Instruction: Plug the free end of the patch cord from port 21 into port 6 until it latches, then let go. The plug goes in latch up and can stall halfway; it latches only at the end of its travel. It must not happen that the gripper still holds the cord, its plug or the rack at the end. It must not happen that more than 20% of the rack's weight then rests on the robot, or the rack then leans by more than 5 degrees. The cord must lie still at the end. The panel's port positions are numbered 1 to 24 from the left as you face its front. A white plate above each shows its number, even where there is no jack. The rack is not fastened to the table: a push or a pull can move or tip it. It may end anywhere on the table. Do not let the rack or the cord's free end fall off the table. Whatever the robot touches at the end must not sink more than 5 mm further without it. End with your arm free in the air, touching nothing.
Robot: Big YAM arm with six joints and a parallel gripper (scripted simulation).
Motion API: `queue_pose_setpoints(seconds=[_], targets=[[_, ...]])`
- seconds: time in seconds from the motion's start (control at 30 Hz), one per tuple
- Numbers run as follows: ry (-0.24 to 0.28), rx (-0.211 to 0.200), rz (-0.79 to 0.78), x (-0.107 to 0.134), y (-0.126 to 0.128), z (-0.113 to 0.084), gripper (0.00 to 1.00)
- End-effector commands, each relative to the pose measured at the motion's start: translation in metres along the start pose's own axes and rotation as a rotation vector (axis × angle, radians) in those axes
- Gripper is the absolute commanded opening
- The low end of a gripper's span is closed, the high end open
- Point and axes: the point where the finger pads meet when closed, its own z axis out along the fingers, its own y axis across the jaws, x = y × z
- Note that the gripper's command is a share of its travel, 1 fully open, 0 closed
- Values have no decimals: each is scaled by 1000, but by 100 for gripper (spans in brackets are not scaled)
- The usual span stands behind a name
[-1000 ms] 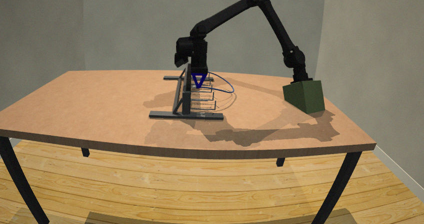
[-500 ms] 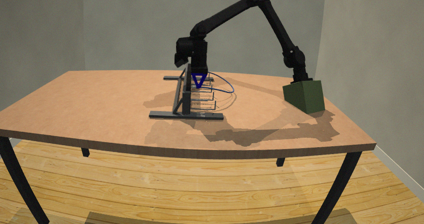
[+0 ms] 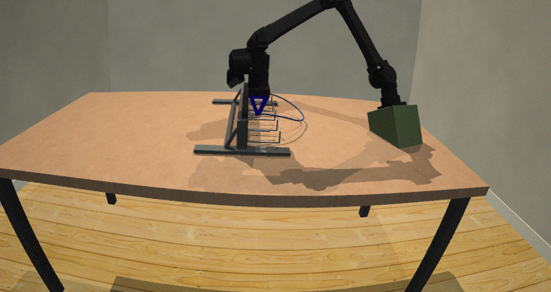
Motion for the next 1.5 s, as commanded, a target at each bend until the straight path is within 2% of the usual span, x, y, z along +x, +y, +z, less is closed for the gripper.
queue_pose_setpoints(seconds=[0.0,0.9,1.47], targets=[[-9,1,-3,-10,-1,-3,0],[-25,-5,5,-19,-1,-9,0],[-17,-2,2,-15,-1,-5,0]])
